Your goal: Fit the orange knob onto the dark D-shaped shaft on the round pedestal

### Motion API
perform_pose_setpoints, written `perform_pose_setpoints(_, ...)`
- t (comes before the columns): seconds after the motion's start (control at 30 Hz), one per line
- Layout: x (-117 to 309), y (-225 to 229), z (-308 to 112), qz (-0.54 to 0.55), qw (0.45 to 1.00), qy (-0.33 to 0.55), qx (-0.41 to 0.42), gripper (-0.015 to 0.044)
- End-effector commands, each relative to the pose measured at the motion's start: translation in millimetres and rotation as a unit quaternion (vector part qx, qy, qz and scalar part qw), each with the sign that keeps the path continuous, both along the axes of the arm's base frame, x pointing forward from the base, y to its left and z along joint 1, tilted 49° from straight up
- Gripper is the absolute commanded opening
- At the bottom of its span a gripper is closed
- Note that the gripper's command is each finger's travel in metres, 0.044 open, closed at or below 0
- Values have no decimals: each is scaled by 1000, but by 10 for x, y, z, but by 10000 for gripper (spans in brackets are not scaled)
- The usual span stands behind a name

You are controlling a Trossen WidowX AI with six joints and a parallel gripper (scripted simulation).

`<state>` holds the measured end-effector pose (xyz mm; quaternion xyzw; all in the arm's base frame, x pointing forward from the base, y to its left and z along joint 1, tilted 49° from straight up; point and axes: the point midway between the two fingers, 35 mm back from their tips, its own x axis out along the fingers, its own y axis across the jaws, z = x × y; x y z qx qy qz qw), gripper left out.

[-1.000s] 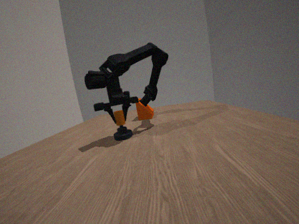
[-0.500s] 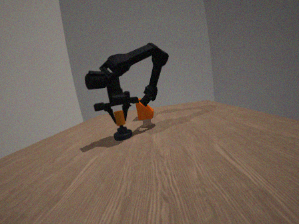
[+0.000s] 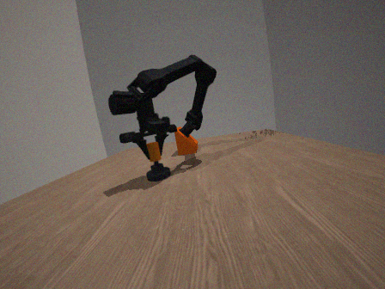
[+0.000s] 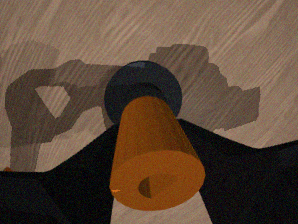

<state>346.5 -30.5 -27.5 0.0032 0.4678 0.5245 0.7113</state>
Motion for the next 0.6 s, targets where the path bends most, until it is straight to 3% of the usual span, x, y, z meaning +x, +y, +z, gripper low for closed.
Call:
perform_pose_setpoints(0.0, 0, -11, -4, 7, 1000, -12, 0, 0)
perform_pose_setpoints(0.57, 2, 30, -11, 7, 1000, -12, 0, 0)
